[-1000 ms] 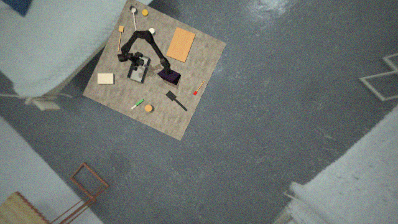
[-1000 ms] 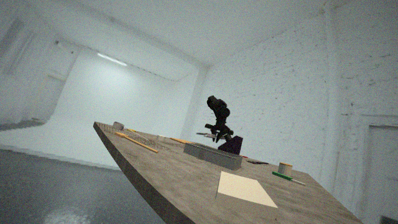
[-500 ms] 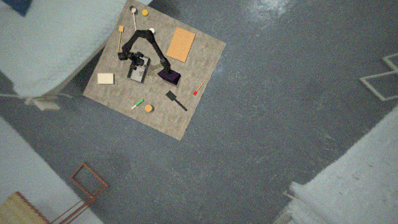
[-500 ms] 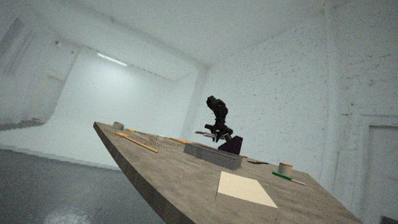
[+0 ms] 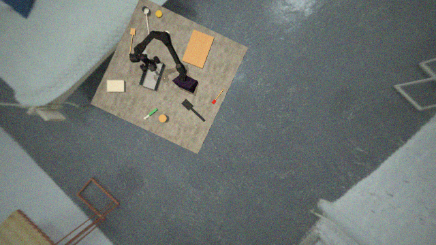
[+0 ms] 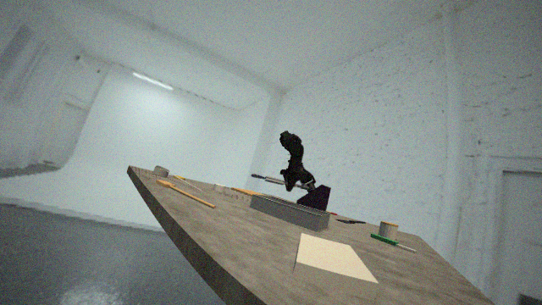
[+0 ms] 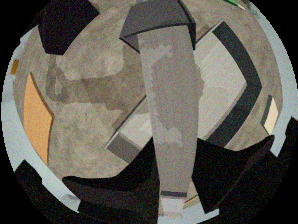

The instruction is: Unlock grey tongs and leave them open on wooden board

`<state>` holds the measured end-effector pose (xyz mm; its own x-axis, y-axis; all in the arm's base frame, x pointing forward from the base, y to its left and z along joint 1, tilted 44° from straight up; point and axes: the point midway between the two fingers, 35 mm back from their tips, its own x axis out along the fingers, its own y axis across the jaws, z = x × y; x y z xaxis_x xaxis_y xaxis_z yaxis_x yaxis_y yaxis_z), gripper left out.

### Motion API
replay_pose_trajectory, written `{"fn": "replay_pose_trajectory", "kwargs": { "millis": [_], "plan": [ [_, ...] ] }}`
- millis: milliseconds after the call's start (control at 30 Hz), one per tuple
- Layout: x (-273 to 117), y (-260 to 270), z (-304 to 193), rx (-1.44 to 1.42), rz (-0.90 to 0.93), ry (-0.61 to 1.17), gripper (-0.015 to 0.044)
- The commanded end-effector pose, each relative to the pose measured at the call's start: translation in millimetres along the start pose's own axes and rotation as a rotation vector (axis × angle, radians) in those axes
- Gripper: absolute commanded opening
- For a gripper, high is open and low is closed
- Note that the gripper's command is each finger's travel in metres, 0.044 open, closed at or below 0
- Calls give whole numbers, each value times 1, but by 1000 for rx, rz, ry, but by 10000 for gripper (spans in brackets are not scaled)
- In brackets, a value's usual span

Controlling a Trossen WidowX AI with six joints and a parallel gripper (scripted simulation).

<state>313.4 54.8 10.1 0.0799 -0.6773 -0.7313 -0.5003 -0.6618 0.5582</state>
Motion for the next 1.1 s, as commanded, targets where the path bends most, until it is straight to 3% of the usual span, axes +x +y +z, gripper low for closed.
{"fn": "replay_pose_trajectory", "kwargs": {
  "millis": [0, 1067],
  "plan": [
    [-6, 5, -9, 179, -9, 8, -150],
    [-18, 51, -46, 1321, -17, -7, -150]
  ]
}}
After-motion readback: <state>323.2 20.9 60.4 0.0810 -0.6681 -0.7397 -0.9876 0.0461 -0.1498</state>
